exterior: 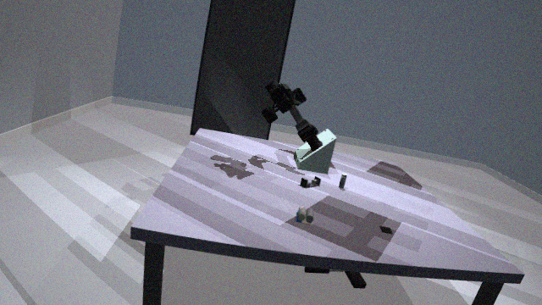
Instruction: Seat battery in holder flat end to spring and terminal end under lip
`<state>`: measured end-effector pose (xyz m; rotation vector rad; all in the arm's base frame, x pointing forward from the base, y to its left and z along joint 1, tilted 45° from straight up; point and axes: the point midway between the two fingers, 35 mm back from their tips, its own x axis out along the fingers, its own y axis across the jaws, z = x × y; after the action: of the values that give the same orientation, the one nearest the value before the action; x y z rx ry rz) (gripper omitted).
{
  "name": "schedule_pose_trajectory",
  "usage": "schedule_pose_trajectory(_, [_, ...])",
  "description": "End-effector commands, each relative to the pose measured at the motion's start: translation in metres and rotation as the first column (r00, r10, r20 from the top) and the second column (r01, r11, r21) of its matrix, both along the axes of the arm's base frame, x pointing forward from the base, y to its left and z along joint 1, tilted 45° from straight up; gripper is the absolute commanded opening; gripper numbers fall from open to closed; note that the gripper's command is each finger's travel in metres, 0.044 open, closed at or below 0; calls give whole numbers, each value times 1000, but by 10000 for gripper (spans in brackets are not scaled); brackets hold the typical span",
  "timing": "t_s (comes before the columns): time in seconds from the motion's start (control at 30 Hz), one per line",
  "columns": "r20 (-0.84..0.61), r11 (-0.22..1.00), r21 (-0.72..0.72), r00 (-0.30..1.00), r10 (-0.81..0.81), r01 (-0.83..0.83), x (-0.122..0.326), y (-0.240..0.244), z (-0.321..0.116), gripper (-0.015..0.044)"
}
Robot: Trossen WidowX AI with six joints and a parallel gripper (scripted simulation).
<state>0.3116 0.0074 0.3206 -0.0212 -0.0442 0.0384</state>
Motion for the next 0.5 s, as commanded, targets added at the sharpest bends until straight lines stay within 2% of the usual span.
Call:
schedule_pose_trajectory(0.0, [-7,1000,5,1000,1,-1,1,1,-2,374])
schedule_pose_trajectory(0.07, [-62,999,44,998,11,-8,7,6,-15,321])
schedule_pose_trajectory(0.27, [-388,970,238,920,56,41,30,40,-97,164])
schedule_pose_trajectory(0.37, [-602,940,306,796,68,151,29,66,-155,85])
schedule_pose_trajectory(0.47, [-776,912,283,629,37,296,15,88,-210,6])
